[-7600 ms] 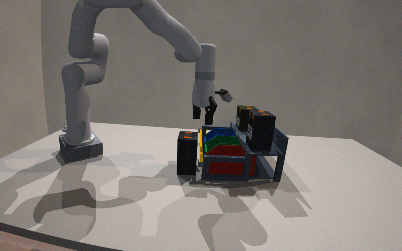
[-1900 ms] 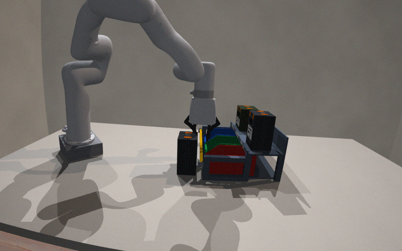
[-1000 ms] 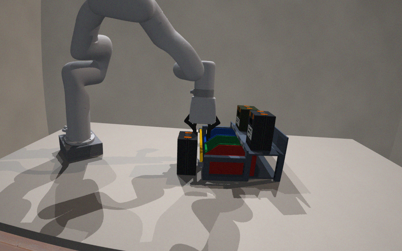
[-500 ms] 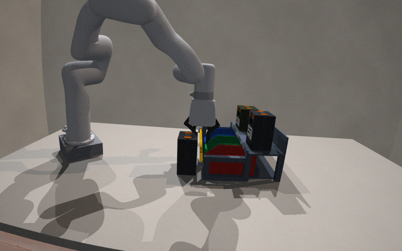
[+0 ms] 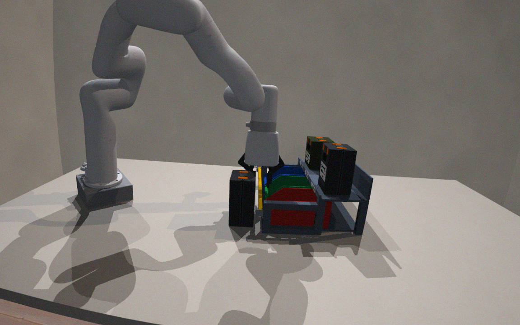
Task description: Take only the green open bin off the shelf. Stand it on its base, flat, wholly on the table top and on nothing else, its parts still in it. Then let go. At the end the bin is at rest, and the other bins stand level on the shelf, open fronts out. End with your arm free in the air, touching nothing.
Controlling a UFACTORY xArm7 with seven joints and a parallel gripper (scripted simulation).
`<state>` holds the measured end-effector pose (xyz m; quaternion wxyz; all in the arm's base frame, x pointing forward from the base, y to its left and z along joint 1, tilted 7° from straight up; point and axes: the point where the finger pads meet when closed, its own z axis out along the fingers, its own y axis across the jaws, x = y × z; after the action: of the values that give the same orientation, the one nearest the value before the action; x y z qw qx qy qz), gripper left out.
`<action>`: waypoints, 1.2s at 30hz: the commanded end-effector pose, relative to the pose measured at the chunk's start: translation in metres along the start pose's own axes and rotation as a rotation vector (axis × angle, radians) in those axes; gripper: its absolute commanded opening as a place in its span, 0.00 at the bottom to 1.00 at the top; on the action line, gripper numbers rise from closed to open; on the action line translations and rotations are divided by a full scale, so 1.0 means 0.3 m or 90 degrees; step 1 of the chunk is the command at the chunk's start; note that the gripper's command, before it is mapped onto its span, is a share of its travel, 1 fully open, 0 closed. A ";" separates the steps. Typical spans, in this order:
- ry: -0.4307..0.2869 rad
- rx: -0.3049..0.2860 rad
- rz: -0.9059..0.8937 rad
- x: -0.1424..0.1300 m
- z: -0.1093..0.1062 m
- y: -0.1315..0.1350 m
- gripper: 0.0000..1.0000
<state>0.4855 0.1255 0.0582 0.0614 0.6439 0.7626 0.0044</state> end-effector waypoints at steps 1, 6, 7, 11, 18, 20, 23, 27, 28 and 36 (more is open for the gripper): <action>0.000 -0.003 0.000 0.001 0.004 0.006 0.47; 0.000 -0.003 0.000 0.001 0.004 0.006 0.47; 0.000 -0.003 0.000 0.001 0.004 0.006 0.47; 0.000 -0.003 0.000 0.001 0.004 0.006 0.47; 0.000 -0.003 0.000 0.001 0.004 0.006 0.00; 0.000 -0.003 0.000 0.001 0.004 0.006 0.00; 0.000 -0.003 0.000 0.001 0.004 0.006 0.00; 0.000 -0.003 0.000 0.001 0.004 0.006 0.00; 0.000 -0.003 0.000 0.001 0.004 0.006 0.00; 0.000 -0.003 0.000 0.001 0.004 0.006 0.00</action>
<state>0.4860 0.1253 0.0556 0.0616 0.6440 0.7625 0.0046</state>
